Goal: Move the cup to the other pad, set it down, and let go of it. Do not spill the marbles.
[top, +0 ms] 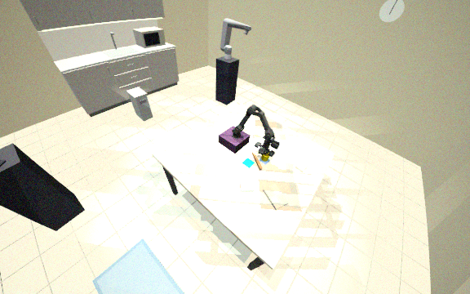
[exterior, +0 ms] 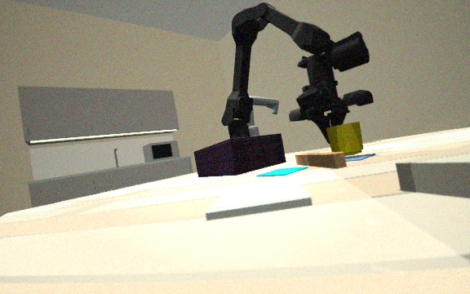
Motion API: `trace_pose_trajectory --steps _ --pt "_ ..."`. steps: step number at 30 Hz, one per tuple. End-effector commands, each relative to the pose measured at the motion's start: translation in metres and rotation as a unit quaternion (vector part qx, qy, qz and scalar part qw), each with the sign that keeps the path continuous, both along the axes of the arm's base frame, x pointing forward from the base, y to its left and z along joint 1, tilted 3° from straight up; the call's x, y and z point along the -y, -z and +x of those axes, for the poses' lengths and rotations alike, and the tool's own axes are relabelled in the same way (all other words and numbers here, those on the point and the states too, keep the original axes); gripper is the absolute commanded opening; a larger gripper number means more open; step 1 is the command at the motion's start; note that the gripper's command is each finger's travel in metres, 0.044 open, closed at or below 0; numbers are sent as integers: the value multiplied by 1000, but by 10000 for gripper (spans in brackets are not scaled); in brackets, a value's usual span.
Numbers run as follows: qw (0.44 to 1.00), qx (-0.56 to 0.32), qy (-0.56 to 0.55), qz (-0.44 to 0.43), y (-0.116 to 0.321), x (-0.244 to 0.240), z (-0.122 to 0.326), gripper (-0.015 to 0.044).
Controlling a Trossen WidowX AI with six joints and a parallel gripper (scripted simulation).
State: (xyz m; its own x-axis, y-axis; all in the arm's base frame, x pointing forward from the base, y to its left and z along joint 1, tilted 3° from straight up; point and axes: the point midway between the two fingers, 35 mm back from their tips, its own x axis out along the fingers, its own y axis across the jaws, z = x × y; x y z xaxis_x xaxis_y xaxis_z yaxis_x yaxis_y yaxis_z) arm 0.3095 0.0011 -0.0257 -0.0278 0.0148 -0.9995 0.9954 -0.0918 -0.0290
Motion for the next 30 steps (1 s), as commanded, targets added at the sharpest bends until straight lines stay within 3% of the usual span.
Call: trace_pose_trajectory --steps 1,9,30 --pt "1000 8 0 1 -20 0 4 0" --pt "1000 7 0 2 -45 1 0 0" --pt "1000 4 1 0 -42 2 -2 0"
